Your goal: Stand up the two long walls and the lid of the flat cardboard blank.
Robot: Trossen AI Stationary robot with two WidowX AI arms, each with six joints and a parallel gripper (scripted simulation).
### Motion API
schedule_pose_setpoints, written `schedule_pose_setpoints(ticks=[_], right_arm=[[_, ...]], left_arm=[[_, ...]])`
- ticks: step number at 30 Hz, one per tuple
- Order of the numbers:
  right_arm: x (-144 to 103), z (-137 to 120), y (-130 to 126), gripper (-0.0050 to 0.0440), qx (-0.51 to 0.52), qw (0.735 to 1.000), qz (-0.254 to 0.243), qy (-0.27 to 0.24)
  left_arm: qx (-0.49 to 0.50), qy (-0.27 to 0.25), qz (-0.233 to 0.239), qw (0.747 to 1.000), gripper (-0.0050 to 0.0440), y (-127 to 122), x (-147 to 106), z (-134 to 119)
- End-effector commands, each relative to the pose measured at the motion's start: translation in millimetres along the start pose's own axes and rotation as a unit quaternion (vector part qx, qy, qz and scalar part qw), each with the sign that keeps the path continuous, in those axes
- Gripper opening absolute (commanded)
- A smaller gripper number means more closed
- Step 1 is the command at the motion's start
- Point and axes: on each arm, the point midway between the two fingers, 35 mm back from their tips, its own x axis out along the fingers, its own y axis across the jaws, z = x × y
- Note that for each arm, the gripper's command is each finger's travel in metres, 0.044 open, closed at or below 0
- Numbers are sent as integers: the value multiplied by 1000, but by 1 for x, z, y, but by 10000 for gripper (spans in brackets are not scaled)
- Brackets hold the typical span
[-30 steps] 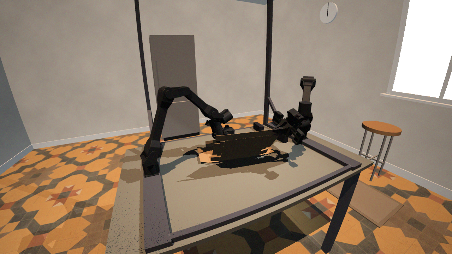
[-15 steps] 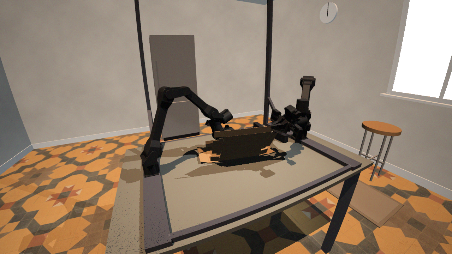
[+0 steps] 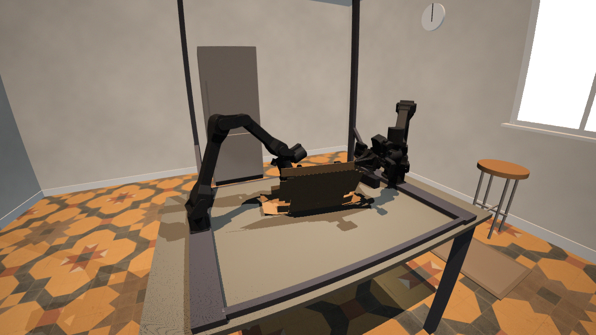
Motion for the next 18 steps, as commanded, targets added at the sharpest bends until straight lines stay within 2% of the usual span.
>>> schedule_pose_setpoints(ticks=[1, 18], right_arm=[[26, -30, -5, 198, -1, 998, -8, 54], [27, -31, -5, 198, 0, 999, -8, 54]], left_arm=[[20, -14, 1, 1000, 0, -10, -1, 12], [67, -21, 5, 998, 0, -33, -3, 17]])
